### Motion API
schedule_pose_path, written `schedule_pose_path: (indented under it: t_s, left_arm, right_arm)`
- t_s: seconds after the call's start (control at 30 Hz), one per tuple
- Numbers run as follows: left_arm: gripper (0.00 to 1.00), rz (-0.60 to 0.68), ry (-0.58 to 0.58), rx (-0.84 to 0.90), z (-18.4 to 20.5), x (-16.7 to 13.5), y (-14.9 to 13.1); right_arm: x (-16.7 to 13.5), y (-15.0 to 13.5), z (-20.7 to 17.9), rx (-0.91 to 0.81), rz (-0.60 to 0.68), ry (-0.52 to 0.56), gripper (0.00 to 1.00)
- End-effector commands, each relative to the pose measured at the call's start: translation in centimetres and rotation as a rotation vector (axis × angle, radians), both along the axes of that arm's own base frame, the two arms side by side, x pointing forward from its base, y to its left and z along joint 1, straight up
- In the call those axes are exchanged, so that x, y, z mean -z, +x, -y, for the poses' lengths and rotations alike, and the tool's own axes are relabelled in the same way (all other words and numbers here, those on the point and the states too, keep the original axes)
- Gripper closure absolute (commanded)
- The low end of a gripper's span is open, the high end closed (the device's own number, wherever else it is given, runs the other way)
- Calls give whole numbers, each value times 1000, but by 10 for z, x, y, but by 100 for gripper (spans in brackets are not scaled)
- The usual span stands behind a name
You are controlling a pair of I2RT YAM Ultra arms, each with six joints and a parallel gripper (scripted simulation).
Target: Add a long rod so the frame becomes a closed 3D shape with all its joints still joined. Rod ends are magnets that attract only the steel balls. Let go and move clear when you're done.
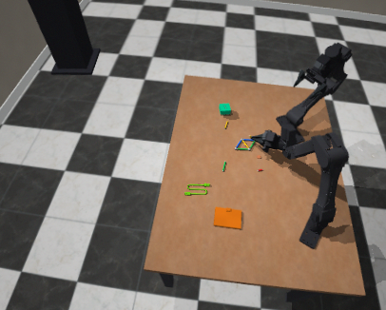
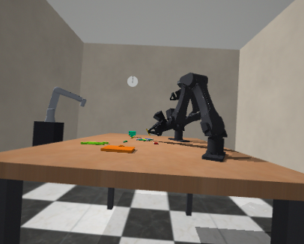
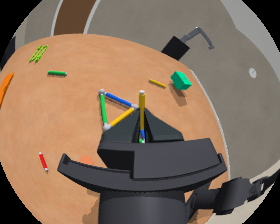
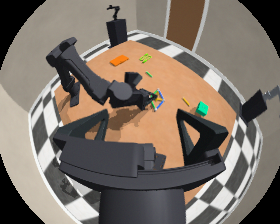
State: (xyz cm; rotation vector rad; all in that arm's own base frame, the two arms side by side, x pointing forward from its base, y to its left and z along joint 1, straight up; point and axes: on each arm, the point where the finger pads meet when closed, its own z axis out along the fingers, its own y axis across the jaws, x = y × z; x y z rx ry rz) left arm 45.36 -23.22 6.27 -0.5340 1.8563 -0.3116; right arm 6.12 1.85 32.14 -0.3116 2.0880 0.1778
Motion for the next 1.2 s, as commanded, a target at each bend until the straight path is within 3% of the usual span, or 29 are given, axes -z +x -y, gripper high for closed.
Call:
schedule_pose_path:
  t_s: [0.0, 0.93, 1.03, 1.1, 1.17]
  left_arm:
    - [100, 28, -20, -1, 10, -7, 3]
    - [100, 22, -9, -7, 22, 21, -7]
    - [100, 22, -7, -6, 22, 21, -7]
    - [100, 22, -7, -6, 22, 21, -7]
    - [100, 22, -7, -6, 22, 21, -7]
  right_arm:
    - [-2, -2, 0, 3, -6, -2, 0]
    - [-7, -2, 0, -3, 16, 5, 0]
    - [-21, 21, -7, 7, 58, 16, 0]
    - [-21, 21, -7, 7, 58, 16, 0]
    - [-28, 48, -13, 19, 74, 19, 0]
